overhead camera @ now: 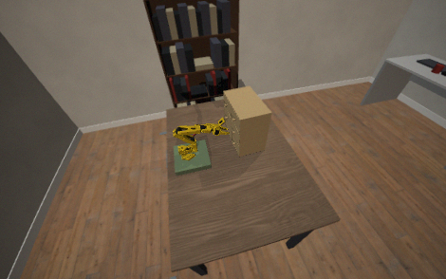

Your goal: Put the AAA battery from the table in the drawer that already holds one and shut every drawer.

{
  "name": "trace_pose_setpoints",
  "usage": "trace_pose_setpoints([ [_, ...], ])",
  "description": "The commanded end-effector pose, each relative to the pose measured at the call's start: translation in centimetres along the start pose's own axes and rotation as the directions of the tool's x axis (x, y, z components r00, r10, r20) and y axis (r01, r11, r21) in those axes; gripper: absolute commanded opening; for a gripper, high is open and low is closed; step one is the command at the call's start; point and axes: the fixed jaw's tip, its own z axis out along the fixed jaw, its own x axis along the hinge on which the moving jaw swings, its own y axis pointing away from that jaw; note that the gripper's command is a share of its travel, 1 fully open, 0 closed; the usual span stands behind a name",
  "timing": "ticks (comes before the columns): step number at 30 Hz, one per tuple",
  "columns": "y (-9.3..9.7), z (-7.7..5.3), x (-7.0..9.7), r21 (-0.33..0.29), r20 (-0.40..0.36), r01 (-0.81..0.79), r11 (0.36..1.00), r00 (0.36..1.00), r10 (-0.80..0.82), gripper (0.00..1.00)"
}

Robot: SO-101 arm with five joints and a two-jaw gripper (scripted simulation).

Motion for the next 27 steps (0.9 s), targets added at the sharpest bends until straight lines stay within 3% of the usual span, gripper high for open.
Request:
trace_pose_setpoints([
  [1, 0.0, 0.11, 0.29, 0.0, -0.007, -0.006, 1.0, 1.0, 0.006, 0.21],
  [27, -0.01, 0.25, 0.64, 0.0, -0.007, -0.006, 1.0, 1.0, 0.006, 0.21],
])
